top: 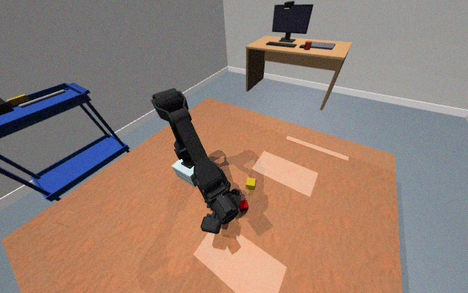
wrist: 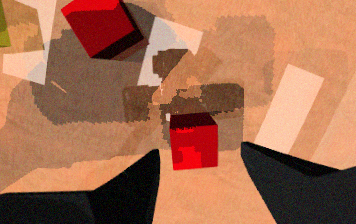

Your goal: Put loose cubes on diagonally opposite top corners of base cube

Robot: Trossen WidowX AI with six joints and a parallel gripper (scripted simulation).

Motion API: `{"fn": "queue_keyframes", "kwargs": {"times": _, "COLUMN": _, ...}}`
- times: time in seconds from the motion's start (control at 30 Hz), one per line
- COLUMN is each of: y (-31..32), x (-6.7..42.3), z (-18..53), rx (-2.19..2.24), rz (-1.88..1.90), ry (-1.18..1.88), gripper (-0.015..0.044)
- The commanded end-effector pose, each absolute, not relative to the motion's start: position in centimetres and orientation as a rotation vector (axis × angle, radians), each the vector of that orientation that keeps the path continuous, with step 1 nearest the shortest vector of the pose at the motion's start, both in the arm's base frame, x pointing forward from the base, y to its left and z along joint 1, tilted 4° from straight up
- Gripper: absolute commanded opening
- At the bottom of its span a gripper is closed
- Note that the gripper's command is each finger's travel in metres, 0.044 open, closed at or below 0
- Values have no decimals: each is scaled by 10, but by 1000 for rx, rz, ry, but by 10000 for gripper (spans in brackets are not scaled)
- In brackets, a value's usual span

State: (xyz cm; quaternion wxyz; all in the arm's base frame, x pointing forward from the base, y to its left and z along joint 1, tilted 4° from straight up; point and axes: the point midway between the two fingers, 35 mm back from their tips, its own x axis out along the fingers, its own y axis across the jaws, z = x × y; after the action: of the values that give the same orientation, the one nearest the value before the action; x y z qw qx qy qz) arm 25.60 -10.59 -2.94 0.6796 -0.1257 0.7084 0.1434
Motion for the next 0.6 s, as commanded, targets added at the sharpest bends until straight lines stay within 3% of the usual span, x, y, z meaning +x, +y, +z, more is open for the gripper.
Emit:
{"fn": "queue_keyframes", "kwargs": {"times": 0.0, "y": -104, "x": 254, "z": -38, "rx": -273, "rz": 324, "ry": 1596, "gripper": 265}}
{"fn": "queue_keyframes", "kwargs": {"times": 0.4, "y": -104, "x": 252, "z": -55, "rx": -273, "rz": 324, "ry": 1596, "gripper": 265}}
{"fn": "queue_keyframes", "kwargs": {"times": 0.57, "y": -104, "x": 252, "z": -55, "rx": -273, "rz": 324, "ry": 1596, "gripper": 134}}
